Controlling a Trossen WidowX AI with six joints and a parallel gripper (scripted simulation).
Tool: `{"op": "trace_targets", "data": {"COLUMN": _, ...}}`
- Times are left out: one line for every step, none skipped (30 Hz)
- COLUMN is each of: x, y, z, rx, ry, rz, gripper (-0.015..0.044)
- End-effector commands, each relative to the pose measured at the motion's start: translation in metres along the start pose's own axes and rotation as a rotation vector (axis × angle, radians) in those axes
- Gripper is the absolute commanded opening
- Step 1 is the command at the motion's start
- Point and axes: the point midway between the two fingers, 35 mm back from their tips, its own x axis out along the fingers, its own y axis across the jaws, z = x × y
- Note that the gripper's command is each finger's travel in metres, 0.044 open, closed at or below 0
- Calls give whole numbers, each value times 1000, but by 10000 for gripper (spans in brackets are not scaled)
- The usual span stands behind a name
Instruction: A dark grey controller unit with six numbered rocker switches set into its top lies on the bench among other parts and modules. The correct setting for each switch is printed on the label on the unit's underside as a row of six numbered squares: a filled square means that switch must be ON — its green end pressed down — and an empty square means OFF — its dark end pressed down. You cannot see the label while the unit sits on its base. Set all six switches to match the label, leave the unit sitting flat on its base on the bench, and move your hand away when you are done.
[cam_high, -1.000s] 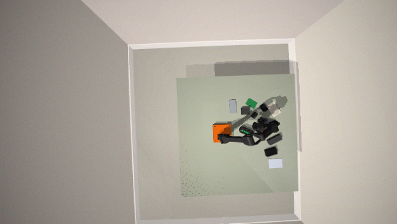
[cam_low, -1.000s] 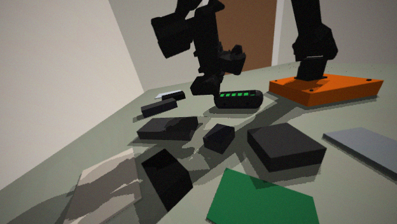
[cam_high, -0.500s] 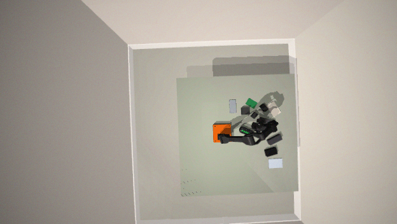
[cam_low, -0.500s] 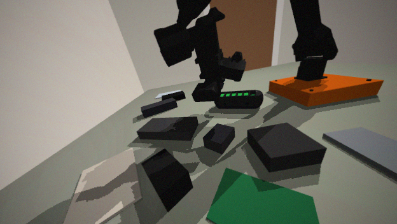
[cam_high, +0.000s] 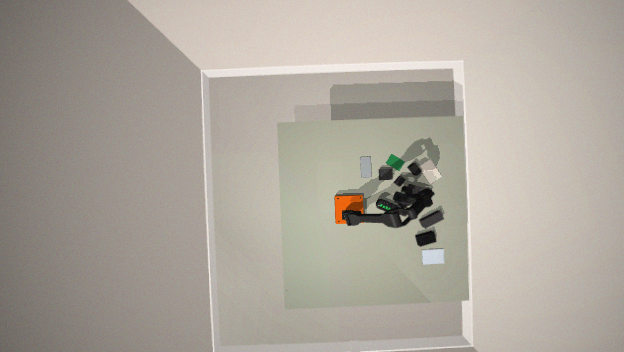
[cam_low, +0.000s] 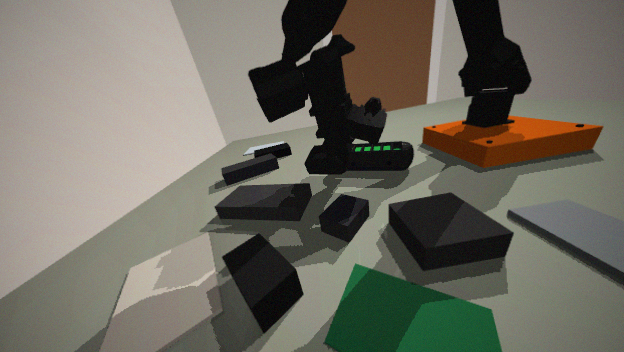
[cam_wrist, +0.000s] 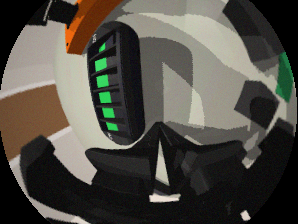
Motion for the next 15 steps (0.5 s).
{"op": "trace_targets", "data": {"x": 8, "y": 0, "z": 1, "rx": 2, "ry": 0, "rz": 8, "gripper": 0}}
{"op": "trace_targets", "data": {"x": 9, "y": -1, "z": 1, "rx": 2, "ry": 0, "rz": 8, "gripper": 0}}
{"op": "trace_targets", "data": {"x": 11, "y": -1, "z": 1, "rx": 2, "ry": 0, "rz": 8, "gripper": 0}}
{"op": "trace_targets", "data": {"x": 12, "y": -1, "z": 1, "rx": 2, "ry": 0, "rz": 8, "gripper": 0}}
{"op": "trace_targets", "data": {"x": 13, "y": -2, "z": 1, "rx": 2, "ry": 0, "rz": 8, "gripper": 0}}
{"op": "trace_targets", "data": {"x": 13, "y": -2, "z": 1, "rx": 2, "ry": 0, "rz": 8, "gripper": 0}}
{"op": "trace_targets", "data": {"x": 13, "y": -2, "z": 1, "rx": 2, "ry": 0, "rz": 8, "gripper": 0}}
{"op": "trace_targets", "data": {"x": 13, "y": -1, "z": 1, "rx": 2, "ry": 0, "rz": 8, "gripper": 0}}
{"op": "trace_targets", "data": {"x": 13, "y": -1, "z": 1, "rx": 2, "ry": 0, "rz": 8, "gripper": 0}}
{"op": "trace_targets", "data": {"x": 13, "y": -1, "z": 1, "rx": 2, "ry": 0, "rz": 8, "gripper": 0}}
{"op": "trace_targets", "data": {"x": 13, "y": -1, "z": 1, "rx": 2, "ry": 0, "rz": 8, "gripper": 0}}
{"op": "trace_targets", "data": {"x": 13, "y": 0, "z": 1, "rx": 2, "ry": 0, "rz": 8, "gripper": 0}}
{"op": "trace_targets", "data": {"x": 14, "y": 0, "z": 1, "rx": 2, "ry": 0, "rz": 8, "gripper": 0}}
{"op": "trace_targets", "data": {"x": 14, "y": 0, "z": 1, "rx": 2, "ry": 0, "rz": 9, "gripper": 0}}
{"op": "trace_targets", "data": {"x": 14, "y": 1, "z": 1, "rx": 2, "ry": 0, "rz": 9, "gripper": 0}}
